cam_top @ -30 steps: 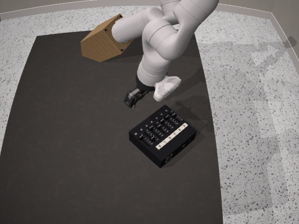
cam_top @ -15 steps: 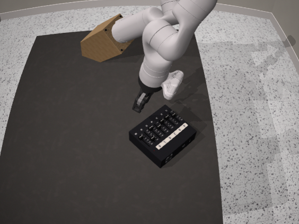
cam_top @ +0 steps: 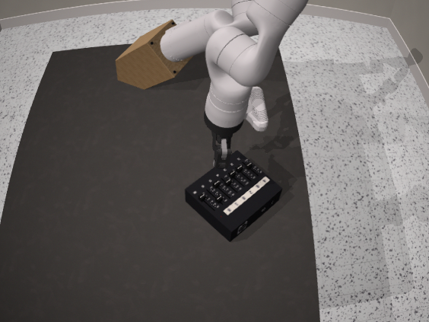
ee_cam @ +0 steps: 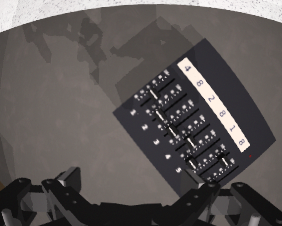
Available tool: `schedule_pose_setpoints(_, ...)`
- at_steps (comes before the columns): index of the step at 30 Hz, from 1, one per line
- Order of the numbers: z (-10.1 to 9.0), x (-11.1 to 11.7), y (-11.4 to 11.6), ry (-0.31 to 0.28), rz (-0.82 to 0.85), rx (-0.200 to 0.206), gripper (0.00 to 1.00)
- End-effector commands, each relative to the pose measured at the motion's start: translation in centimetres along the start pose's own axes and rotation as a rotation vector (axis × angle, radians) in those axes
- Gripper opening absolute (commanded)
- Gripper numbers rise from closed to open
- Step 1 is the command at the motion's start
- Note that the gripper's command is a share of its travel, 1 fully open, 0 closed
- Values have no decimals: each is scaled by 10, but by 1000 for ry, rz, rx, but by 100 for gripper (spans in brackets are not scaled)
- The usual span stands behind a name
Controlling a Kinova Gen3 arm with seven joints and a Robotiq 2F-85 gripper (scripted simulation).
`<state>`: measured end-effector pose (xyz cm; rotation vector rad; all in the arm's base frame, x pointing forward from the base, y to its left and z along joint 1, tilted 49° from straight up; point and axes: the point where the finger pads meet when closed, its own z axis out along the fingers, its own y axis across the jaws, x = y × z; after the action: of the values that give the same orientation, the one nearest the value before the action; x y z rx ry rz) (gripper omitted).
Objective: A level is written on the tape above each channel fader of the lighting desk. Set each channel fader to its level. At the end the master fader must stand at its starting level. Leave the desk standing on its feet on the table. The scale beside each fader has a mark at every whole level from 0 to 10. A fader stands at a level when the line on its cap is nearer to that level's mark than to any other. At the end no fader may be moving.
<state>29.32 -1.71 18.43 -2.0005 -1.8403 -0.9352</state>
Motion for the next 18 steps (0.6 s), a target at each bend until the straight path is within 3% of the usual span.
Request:
schedule_pose_setpoints(1, -7, -2, 4, 7, -80, -27, 100)
schedule_pose_setpoints(3, -7, -2, 4, 7, -80, -27, 100)
schedule_pose_setpoints(18, -34, 15, 26, -1, -776, -117, 100)
